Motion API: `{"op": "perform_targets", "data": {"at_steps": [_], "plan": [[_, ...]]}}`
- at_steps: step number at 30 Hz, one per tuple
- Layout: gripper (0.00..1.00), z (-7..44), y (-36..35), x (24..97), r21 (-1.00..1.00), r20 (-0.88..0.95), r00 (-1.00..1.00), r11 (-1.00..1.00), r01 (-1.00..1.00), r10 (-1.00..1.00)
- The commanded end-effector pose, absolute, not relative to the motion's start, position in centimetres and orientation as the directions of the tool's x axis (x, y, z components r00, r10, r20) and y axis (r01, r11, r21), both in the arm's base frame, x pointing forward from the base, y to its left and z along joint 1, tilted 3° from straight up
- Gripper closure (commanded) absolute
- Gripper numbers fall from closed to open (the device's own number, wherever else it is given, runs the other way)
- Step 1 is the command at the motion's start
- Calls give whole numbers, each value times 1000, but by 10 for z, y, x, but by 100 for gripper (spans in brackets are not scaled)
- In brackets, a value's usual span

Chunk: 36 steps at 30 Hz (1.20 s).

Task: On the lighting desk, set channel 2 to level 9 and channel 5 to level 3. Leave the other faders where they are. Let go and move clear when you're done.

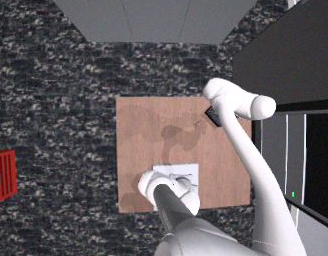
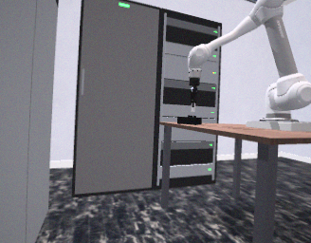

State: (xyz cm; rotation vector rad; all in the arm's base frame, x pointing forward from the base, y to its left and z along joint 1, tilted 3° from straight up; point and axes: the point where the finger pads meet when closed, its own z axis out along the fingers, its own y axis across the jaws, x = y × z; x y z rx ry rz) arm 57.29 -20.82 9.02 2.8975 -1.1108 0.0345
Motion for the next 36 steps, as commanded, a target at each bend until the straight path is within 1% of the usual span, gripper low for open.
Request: {"op": "perform_targets", "data": {"at_steps": [1, 36], "plan": [[90, 89, -208, 573, 28, 34, 744, -743, -669, -668], [90, 70, -209, 573, 28, 34, 744, -743, -669, -668]]}}
